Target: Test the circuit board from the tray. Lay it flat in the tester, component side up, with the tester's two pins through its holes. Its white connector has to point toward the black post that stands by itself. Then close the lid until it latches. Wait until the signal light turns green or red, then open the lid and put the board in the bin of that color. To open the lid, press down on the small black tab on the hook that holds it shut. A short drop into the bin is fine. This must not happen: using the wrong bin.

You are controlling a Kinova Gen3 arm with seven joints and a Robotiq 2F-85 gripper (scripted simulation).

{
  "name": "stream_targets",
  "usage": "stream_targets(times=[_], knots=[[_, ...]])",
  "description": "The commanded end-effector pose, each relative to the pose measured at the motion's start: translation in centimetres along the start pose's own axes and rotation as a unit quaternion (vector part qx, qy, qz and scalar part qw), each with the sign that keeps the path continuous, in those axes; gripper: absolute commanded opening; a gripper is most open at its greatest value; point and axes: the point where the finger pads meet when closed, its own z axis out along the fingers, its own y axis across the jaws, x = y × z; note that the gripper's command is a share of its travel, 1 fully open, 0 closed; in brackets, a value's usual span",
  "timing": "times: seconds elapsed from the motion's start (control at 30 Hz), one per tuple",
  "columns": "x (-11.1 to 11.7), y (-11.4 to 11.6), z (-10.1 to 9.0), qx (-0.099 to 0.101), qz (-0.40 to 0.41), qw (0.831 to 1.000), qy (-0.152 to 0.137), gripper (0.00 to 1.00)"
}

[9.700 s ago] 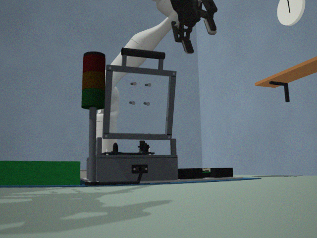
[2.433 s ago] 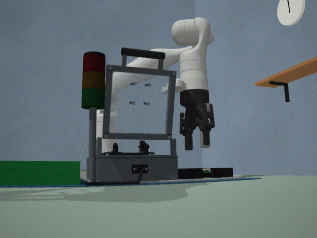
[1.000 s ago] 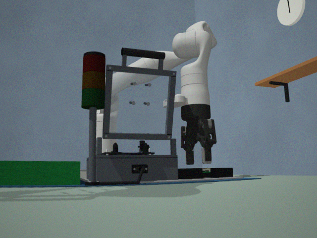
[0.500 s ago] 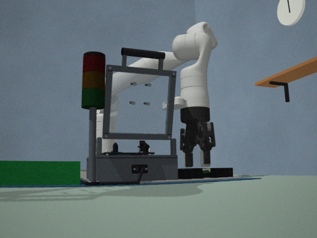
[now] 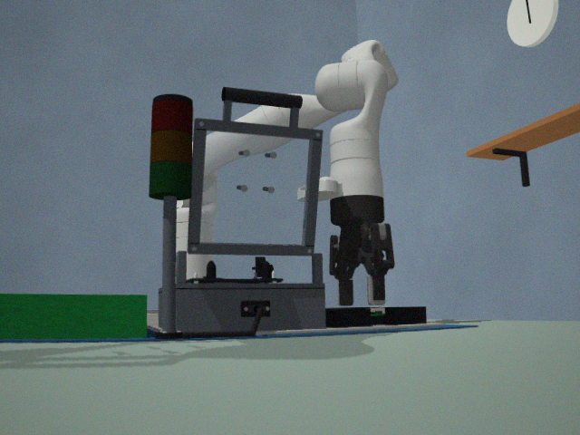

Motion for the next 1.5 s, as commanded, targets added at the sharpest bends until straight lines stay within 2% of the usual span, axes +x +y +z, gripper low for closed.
stream_targets(times=[0.0,0.57,1.3,1.33,1.47], knots=[[0.0,0.0,0.1,0.000,0.000,1.000,0.000,1.00],[0.0,0.0,1.3,0.000,0.000,1.000,0.000,1.00],[0.0,0.0,1.4,0.000,0.000,1.000,0.000,1.00],[0.0,0.0,1.4,0.000,0.000,1.000,0.000,0.93],[0.0,0.0,1.4,0.000,0.000,1.000,0.000,0.93]])
